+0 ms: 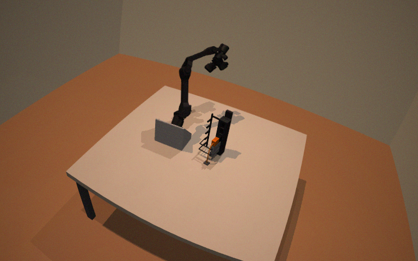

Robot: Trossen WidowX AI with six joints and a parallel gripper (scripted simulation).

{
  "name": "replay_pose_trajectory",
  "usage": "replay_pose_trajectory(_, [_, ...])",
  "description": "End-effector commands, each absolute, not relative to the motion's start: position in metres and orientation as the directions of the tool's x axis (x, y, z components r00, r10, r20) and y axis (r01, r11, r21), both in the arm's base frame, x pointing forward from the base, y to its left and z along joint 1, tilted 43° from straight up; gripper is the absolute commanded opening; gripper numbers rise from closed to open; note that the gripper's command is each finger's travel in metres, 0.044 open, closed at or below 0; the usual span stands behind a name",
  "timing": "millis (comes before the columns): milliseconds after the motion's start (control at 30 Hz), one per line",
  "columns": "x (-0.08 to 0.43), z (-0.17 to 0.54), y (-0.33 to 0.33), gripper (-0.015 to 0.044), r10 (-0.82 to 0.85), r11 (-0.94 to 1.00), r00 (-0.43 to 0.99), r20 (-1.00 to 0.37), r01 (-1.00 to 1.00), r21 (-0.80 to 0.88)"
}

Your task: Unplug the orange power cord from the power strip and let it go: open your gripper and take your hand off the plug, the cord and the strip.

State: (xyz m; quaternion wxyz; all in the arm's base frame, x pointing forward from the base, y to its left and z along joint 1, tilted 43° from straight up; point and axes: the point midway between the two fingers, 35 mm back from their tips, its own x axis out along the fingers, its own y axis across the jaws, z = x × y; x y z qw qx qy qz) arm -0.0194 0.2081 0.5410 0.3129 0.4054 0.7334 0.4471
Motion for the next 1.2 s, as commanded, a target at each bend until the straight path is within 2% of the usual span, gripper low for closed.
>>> replay_pose_trajectory(0, [0.013,0.525,0.232,0.016,0.908,0.263,-0.397,-0.133,0.295,0.918])
replay_pose_trajectory(567, [0.144,0.457,0.275,0.016,0.959,0.281,-0.088,-0.269,0.174,0.944])
replay_pose_trajectory(1167, [0.277,0.362,0.254,0.016,0.878,0.429,0.199,-0.436,0.078,0.9])
